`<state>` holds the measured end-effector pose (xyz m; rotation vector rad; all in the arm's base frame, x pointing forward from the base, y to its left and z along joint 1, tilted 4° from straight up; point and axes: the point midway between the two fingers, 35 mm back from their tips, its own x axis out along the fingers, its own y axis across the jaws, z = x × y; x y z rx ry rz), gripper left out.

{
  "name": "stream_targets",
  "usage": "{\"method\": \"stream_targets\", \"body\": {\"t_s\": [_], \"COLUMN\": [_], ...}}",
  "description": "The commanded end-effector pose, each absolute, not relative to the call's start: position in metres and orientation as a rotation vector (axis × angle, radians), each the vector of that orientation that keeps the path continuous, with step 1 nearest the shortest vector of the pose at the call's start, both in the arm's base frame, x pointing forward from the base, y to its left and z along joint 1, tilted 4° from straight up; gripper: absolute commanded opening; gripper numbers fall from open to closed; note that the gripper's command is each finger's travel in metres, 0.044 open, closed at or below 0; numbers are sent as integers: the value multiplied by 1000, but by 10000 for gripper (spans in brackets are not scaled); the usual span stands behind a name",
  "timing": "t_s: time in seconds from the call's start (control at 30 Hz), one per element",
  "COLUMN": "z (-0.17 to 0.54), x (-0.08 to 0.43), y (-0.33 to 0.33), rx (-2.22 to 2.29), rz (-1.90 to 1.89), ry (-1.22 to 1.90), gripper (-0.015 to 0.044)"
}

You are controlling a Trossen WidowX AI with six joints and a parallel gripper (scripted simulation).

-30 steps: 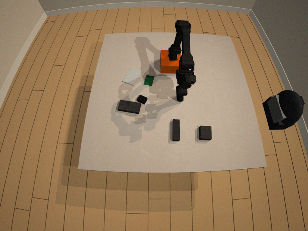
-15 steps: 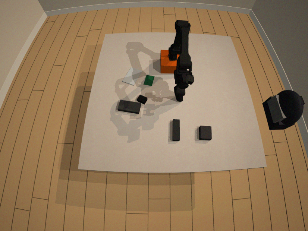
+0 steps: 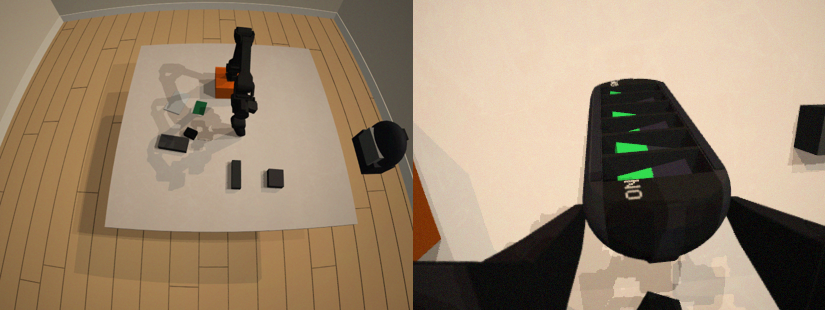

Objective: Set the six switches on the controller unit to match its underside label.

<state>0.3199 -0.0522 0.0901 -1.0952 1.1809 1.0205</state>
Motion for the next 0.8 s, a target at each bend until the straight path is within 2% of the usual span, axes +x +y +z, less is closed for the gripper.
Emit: {"method": "stream_targets", "body": {"t_s": [0.0, 0.77], "z": [82, 75], "x": [318, 316], "y": [-54, -70], "rx": [-1091, -1092], "rz": [1037, 1036], "ry": [1188, 1190], "gripper": [338, 338]}}
